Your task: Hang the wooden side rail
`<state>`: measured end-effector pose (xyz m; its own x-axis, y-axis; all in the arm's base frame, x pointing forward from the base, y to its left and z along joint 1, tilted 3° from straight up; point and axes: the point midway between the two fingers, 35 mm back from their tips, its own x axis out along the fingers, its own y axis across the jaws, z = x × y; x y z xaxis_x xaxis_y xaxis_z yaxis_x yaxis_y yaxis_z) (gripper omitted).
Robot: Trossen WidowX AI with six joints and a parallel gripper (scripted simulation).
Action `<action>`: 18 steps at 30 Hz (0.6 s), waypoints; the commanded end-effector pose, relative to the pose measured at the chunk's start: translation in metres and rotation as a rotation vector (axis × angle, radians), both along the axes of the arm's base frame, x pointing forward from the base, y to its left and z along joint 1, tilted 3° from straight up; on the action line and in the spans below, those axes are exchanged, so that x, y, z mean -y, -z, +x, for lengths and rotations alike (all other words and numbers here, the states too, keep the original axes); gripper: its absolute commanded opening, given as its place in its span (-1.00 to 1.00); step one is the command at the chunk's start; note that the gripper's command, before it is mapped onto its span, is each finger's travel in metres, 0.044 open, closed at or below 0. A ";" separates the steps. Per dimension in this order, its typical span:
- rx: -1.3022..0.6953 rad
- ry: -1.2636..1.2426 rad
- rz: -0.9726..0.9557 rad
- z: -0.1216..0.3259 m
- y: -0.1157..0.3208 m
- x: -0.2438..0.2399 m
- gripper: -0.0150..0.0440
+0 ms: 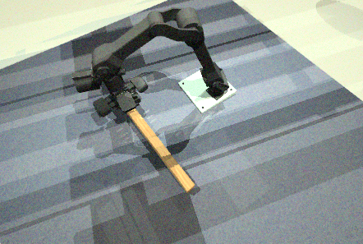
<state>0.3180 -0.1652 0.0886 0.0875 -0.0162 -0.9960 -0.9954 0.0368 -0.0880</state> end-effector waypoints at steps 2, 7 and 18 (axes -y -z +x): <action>0.001 0.000 -0.008 0.000 0.000 0.001 -0.49; 0.001 0.000 -0.008 0.000 0.001 0.001 -0.49; 0.001 0.000 -0.008 0.000 0.003 0.001 -0.49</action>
<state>0.3180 -0.1653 0.0860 0.0874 -0.0159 -0.9961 -0.9954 0.0373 -0.0879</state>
